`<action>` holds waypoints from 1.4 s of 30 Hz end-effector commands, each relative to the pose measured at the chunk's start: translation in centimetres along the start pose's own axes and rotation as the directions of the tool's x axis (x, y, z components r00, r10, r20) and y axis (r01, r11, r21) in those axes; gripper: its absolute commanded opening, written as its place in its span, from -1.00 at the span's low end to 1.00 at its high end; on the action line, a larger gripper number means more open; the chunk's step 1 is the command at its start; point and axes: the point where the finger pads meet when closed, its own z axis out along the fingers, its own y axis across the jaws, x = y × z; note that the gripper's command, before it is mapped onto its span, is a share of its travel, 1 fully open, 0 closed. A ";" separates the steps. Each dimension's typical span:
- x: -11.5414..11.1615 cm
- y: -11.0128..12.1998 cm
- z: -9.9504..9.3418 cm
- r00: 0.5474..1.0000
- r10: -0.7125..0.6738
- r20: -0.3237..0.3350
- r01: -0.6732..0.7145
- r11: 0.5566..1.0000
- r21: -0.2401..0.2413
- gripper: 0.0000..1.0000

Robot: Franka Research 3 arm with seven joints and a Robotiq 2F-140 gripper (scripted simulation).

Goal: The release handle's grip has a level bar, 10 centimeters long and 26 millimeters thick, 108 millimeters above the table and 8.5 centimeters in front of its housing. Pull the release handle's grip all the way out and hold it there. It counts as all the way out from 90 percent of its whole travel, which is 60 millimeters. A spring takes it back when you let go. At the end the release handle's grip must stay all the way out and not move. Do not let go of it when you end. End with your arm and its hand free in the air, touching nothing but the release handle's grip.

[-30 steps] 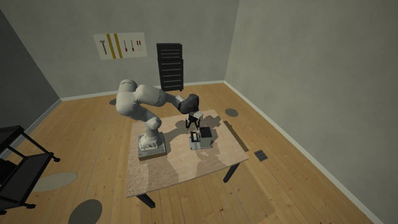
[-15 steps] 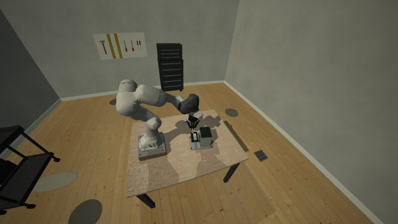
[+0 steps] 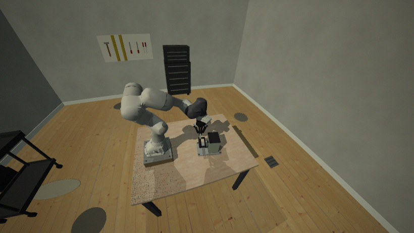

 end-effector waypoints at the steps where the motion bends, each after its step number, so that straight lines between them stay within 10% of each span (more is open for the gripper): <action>1: 0.1 0.0 0.0 1.000 -0.005 0.000 0.005 1.000 -0.002 -1.00; 3: 0.1 0.0 0.0 1.000 -0.005 0.000 0.005 1.000 -0.002 -1.00; 4: 0.1 0.0 0.0 1.000 -0.005 0.000 0.005 1.000 -0.002 -0.36; 42: 0.1 0.0 0.0 1.000 -0.005 0.000 0.005 1.000 -0.002 -0.36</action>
